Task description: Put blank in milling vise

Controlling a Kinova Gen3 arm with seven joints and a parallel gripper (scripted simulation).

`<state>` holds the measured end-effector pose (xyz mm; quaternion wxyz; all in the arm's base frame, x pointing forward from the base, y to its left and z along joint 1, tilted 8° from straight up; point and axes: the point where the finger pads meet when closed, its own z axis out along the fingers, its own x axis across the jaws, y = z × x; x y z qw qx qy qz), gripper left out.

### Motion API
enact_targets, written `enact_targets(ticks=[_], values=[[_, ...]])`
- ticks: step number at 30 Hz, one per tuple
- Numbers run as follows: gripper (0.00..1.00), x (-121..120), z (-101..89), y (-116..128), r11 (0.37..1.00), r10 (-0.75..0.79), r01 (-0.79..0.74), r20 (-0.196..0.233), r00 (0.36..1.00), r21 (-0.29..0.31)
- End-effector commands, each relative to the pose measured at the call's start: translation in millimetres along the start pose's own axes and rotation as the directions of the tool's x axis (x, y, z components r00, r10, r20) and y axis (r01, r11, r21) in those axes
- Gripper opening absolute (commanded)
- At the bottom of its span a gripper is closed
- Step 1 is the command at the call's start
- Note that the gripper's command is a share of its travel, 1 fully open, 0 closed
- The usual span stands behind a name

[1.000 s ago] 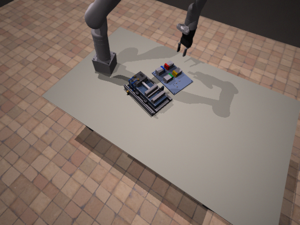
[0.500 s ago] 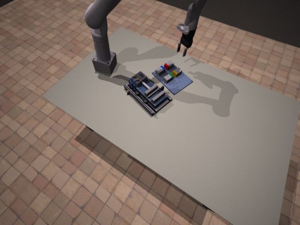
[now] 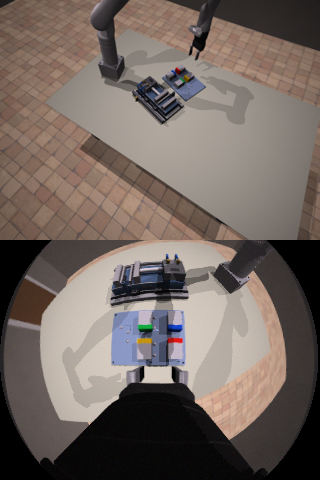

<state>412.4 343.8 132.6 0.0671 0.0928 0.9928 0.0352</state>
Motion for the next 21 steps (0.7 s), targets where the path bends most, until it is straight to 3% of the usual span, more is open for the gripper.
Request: enact_targets(ticks=[1,7,21], values=[[1.00,0,-1.0,1,1.000,0.000,0.000,0.001,1.000,-0.002],[1.00,0,-1.0,1,1.000,0.000,0.000,0.001,1.000,-0.002],[1.00,0,-40.9,-24,1.000,0.004,-0.004,-0.006,1.000,0.002]])
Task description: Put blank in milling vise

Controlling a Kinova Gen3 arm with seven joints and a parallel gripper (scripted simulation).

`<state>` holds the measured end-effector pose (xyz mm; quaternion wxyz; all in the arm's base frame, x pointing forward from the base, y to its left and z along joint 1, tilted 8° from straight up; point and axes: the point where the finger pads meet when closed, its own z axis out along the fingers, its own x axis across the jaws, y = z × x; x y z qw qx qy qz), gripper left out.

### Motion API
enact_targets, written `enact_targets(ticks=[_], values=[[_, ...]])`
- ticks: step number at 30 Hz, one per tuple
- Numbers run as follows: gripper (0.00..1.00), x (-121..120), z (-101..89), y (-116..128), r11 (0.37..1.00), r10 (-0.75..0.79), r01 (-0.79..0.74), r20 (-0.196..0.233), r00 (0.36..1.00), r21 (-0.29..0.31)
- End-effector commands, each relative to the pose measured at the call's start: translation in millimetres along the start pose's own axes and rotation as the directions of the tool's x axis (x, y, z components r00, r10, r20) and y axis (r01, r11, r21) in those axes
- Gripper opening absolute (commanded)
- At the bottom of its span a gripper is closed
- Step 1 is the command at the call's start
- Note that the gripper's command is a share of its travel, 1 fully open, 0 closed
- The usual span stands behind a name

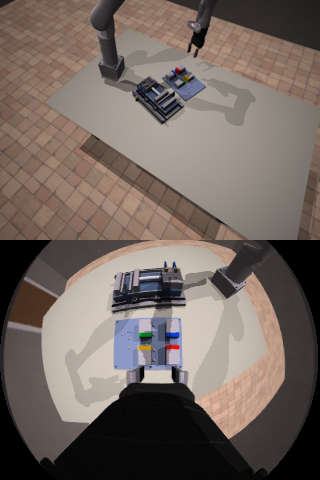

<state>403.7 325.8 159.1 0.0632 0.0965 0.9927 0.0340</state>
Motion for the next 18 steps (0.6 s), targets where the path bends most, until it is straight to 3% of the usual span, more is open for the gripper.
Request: enact_targets(ticks=[1,4,18], values=[[1.00,-2,-15.3,-8,1.000,-0.003,0.003,0.001,1.000,-0.001],[1.00,-1,-11.2,-6,1.000,0.001,-0.001,0.002,1.000,-0.001],[1.00,-1,-51.0,-30,1.000,-0.003,0.003,0.001,1.000,-0.001]])
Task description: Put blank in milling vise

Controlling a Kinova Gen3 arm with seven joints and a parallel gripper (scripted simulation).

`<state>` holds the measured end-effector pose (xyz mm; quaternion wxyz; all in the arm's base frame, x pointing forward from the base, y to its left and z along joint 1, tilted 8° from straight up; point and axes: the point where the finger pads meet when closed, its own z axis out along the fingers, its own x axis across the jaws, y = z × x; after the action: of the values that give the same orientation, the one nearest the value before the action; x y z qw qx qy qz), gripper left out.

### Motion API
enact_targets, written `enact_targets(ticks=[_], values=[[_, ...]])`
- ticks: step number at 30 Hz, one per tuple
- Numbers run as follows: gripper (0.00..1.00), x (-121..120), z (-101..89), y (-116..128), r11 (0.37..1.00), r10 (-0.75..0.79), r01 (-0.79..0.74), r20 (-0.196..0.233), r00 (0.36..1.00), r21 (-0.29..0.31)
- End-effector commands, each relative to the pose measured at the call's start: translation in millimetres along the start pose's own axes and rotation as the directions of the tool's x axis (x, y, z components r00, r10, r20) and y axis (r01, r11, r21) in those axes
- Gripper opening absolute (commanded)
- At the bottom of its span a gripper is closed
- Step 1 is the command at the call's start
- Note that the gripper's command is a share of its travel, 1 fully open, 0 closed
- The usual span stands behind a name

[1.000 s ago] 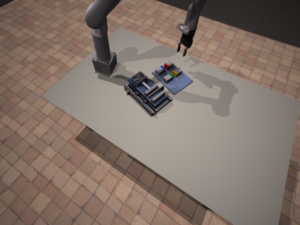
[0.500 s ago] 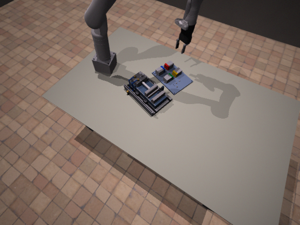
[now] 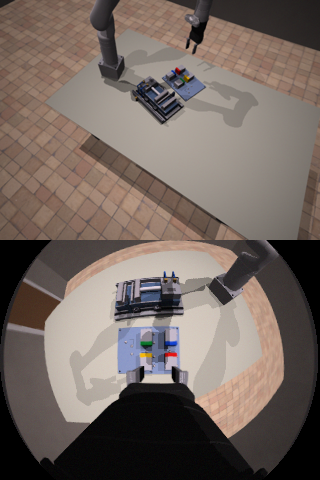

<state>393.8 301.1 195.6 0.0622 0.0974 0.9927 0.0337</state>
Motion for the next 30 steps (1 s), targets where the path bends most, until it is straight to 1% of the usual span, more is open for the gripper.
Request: enact_targets(ticks=[1,2,3,17,19,20,30], values=[[1.00,-1,-12.2,-7,1.000,-0.005,0.005,0.003,1.000,-0.002],[1.00,-1,-12.2,-7,1.000,-0.005,0.005,0.003,1.000,-0.002],[1.00,-1,-8.3,-4,1.000,0.000,0.000,0.003,1.000,-0.002],[1.00,-1,-47.9,-29,1.000,-0.005,0.005,0.003,1.000,-0.002],[1.00,-1,-47.9,-29,1.000,-0.005,0.005,0.003,1.000,-0.002],[1.00,-1,-44.8,-26,1.000,0.000,0.000,0.003,1.000,-0.002],[1.00,-1,-78.2,-47,1.000,-0.003,0.003,0.003,1.000,-0.002]])
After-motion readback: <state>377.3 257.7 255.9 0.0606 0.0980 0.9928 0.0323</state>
